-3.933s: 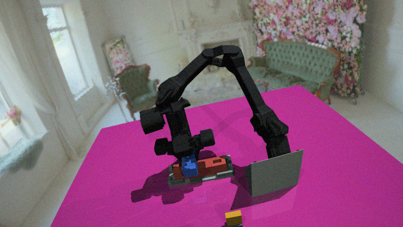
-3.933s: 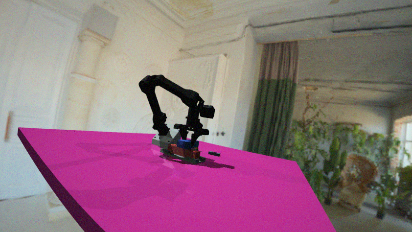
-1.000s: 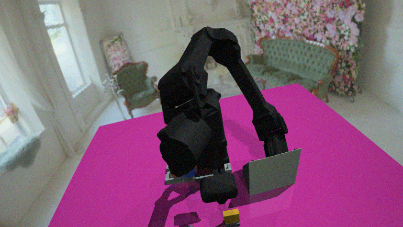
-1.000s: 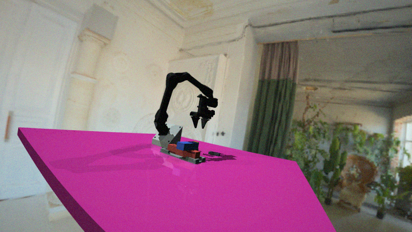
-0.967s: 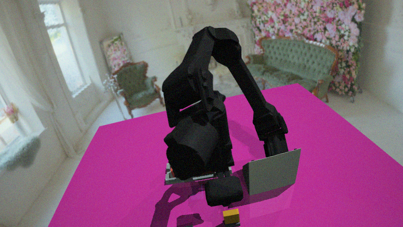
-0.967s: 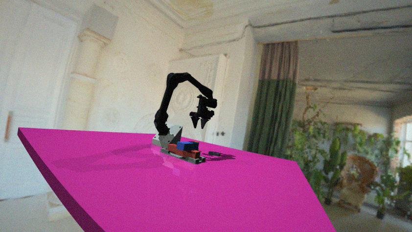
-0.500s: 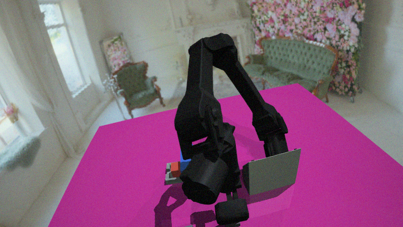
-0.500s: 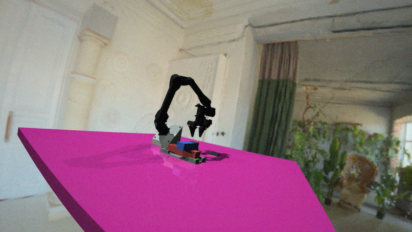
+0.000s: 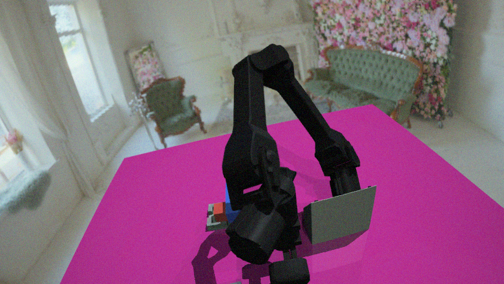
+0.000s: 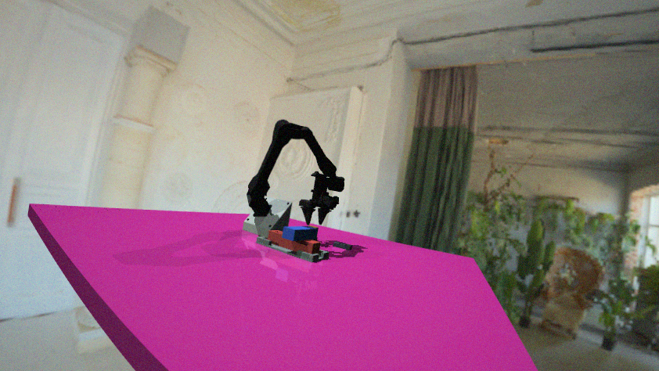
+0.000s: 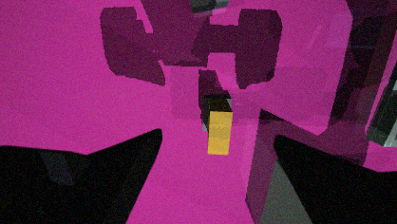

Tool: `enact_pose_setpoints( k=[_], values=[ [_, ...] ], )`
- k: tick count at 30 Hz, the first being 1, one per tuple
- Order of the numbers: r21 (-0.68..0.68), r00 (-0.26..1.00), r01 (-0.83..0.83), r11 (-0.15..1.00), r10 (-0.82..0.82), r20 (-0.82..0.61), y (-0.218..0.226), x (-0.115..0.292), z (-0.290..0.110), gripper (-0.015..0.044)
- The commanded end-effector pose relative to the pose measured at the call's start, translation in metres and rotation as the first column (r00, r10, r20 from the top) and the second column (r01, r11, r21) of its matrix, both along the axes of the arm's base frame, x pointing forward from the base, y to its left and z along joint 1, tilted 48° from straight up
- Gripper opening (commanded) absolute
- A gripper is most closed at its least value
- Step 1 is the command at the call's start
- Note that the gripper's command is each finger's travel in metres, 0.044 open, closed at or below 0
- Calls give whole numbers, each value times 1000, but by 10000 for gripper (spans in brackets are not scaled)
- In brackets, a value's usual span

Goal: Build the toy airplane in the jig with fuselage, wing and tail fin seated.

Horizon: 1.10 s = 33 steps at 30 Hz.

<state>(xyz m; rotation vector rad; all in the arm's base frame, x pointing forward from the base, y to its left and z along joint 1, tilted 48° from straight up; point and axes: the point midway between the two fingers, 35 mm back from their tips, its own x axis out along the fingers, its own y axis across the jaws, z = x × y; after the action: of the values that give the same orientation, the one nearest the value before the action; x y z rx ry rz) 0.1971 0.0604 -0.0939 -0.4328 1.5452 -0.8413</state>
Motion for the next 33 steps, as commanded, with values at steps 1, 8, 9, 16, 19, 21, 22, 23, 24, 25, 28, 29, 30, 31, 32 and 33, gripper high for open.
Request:
enact_pose_setpoints(
  k=[1, 8, 9, 16, 19, 21, 22, 23, 24, 25, 28, 29, 30, 31, 32, 33],
  values=[
    [-6, 1000, -7, 1000, 7, -6, -6, -2, -4, 440],
    [-6, 1000, -7, 1000, 7, -6, -14, -4, -12, 440],
    [-6, 1000, -7, 1000, 7, -6, -15, -4, -13, 440],
    [-7, 1000, -7, 1000, 7, -6, -23, -6, -21, 440],
    [-7, 1000, -7, 1000, 7, -6, -26, -7, -24, 440],
    [-8, 1000, -7, 1000, 7, -6, -29, -8, -26, 440],
    [-8, 1000, -7, 1000, 7, -6, -30, -8, -26, 440],
    [-8, 1000, -7, 1000, 7, -6, -31, -9, -27, 440],
    [-8, 1000, -7, 1000, 7, -6, -32, -9, -28, 440],
    [-8, 1000, -7, 1000, 7, -6, -33, -9, -29, 440],
    [-8, 1000, -7, 1000, 7, -6, -34, -10, -30, 414],
    [-8, 1000, -7, 1000, 7, -6, -34, -10, -30, 387],
    [-8, 1000, -7, 1000, 7, -6, -34, -10, -30, 361],
    [-8, 1000, -7, 1000, 7, -6, -34, -10, -30, 335],
    [-8, 1000, -7, 1000, 7, -6, -34, -10, -30, 309],
    [-8, 1000, -7, 1000, 7, -6, -34, -10, -30, 282]
  ],
)
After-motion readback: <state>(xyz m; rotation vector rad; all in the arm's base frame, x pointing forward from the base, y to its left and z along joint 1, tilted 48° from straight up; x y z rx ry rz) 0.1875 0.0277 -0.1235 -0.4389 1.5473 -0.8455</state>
